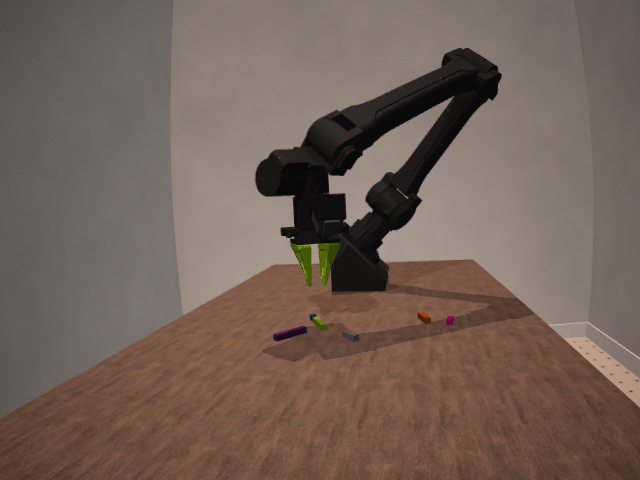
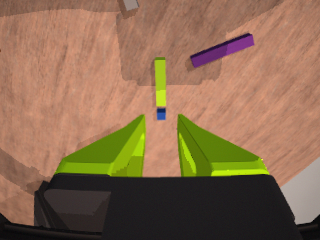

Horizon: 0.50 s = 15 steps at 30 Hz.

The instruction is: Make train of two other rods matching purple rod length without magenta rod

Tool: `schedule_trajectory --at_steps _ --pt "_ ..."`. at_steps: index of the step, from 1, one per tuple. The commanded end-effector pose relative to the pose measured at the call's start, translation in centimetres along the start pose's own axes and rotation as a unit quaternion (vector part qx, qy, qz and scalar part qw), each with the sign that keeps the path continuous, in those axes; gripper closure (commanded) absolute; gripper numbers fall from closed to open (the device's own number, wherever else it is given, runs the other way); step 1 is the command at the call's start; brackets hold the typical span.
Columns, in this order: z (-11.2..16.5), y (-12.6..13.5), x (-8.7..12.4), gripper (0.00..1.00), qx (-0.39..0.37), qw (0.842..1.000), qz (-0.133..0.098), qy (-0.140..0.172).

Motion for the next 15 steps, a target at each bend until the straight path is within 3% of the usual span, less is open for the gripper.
schedule_trajectory --at_steps 1,15 --pt "-1.54 -1.04 0.31 0.76 0.007 1.000 0.004 0.002" --pt "-1.32 -1.05 -0.21 0.76 0.010 1.000 0.007 0.000"
Point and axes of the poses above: the point where the finger pads meet when closed, its own x axis back along the fingers, its own y axis across the jaws, z = x × y, the point moved 1 cm from there along x, back along the fingers, and after that the axes turned 12 degrees about x, right-handed, at the moved point
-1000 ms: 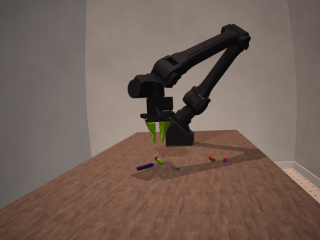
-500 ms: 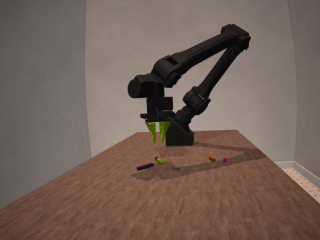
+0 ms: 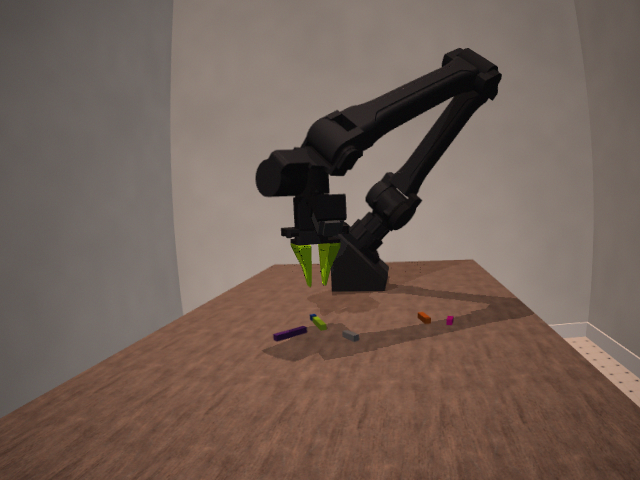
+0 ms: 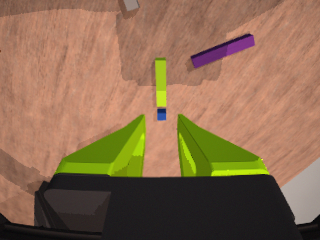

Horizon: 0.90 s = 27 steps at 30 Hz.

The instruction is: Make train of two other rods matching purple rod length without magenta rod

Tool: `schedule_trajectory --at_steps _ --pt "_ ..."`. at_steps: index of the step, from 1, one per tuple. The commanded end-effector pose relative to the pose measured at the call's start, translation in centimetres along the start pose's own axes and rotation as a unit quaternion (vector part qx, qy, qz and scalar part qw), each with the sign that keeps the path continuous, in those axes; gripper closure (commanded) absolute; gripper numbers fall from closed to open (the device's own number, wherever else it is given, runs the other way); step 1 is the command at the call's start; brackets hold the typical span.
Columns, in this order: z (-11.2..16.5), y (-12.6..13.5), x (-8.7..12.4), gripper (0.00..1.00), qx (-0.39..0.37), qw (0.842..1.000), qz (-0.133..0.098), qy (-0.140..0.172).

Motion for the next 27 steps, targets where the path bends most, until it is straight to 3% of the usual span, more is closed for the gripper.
schedule_trajectory --at_steps 1,7,27 --pt "-1.3 -1.1 -0.1 0.76 0.011 1.000 0.008 -0.001" --pt "-0.3 -0.1 -1.2 0.76 0.001 1.000 -0.003 0.003" --pt "-0.3 0.0 -3.9 0.76 0.000 1.000 -0.003 0.002"
Point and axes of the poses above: the point where the finger pads meet when closed, its own x axis back along the fingers, its own y axis across the jaws, z = x × y, the point moved 1 cm from there along x, back along the fingers, and after that the axes turned 12 degrees about x, right-handed, at the moved point
